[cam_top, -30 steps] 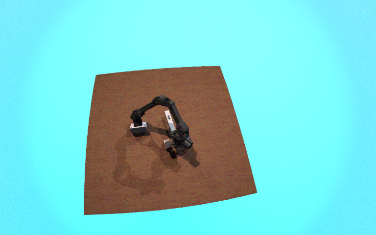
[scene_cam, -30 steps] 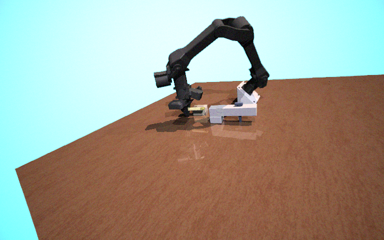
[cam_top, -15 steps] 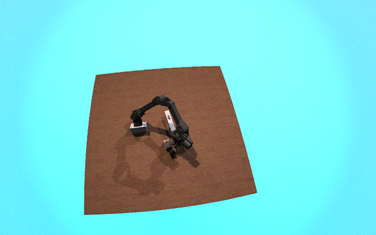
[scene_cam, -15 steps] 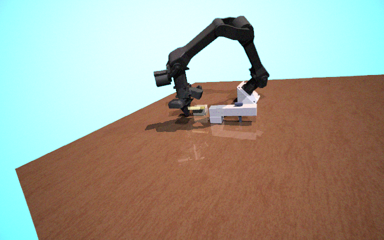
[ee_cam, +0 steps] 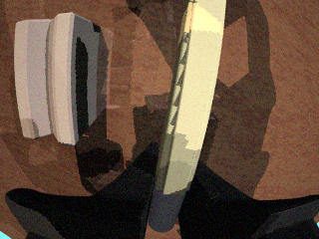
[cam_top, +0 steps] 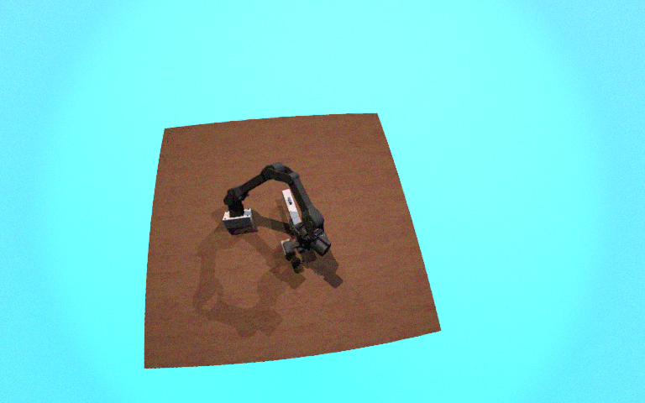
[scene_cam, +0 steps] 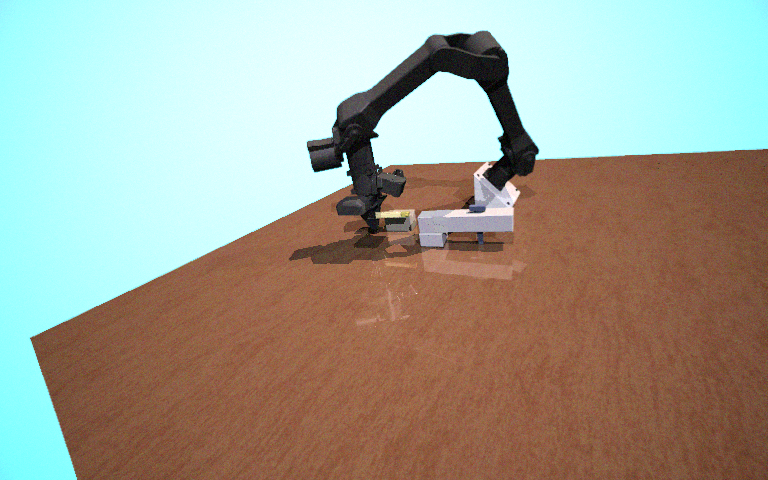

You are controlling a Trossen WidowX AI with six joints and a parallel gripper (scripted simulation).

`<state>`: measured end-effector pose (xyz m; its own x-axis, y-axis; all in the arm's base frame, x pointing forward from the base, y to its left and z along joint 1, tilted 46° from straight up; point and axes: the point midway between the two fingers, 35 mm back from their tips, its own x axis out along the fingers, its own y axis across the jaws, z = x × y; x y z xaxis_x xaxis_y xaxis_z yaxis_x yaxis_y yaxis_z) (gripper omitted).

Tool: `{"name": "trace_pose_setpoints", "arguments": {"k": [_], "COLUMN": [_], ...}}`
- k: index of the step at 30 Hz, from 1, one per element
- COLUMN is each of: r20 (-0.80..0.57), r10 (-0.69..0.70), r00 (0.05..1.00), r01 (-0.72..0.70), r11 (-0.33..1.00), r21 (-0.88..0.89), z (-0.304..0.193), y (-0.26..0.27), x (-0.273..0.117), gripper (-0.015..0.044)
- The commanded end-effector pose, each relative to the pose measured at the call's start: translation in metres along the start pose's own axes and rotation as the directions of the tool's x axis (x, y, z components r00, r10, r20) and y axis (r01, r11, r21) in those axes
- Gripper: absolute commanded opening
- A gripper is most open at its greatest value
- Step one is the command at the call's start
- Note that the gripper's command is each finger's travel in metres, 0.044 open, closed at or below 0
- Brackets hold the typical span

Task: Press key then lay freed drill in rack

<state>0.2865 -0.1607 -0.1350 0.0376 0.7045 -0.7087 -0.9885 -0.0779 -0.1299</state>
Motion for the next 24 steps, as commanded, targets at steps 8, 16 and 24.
{"name": "trace_pose_setpoints", "arguments": {"k": [8, 16, 24], "r20": [-0.005, -0.005, -0.005], "r10": [0.000, 0.000, 0.000], "r00": [1.000, 1.000, 1.000], "r01": [0.000, 0.000, 0.000], "r11": [1.000, 1.000, 1.000], "r21": [-0.004, -0.004, -0.004], "z": [0.0002, 0.0004, 0.0006], "y": [-0.0003, -0.0003, -0.0003], "x": [-0.0050, -0.0070, -0.0089], "gripper": [0.0000, 0.0000, 0.0000]}}
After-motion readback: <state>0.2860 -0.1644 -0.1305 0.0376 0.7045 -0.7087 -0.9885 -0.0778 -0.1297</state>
